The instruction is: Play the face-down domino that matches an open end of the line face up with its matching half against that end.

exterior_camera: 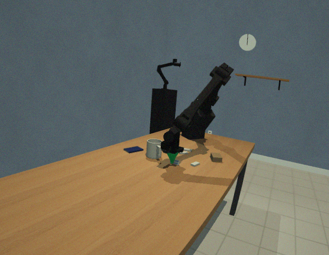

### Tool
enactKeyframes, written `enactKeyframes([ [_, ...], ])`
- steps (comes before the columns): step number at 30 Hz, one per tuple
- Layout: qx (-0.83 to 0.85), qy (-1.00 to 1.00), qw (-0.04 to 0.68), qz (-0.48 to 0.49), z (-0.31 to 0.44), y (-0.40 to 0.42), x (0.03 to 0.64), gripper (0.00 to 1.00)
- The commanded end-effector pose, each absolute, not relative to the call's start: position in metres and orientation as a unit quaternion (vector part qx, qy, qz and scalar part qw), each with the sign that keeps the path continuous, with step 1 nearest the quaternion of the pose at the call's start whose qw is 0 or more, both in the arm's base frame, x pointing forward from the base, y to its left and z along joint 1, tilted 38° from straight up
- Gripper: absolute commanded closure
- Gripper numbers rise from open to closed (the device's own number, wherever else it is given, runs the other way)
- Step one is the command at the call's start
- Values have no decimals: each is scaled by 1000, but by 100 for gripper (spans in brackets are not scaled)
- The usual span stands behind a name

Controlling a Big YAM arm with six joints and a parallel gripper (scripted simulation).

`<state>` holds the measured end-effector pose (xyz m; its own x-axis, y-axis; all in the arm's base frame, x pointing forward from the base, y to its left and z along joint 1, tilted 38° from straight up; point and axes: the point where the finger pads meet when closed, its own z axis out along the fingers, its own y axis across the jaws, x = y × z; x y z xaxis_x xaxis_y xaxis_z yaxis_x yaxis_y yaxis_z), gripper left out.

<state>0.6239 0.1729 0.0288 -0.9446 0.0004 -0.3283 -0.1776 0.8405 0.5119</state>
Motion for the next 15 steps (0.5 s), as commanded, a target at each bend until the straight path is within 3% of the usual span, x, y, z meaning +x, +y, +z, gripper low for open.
enactKeyframes([
  [1, -49, 940, 188, 280, 54, 174, 634, 100],
  [7, -47, 944, 167, 279, 34, 172, 623, 100],
  [15, -50, 939, 190, 280, 49, 173, 612, 100],
])
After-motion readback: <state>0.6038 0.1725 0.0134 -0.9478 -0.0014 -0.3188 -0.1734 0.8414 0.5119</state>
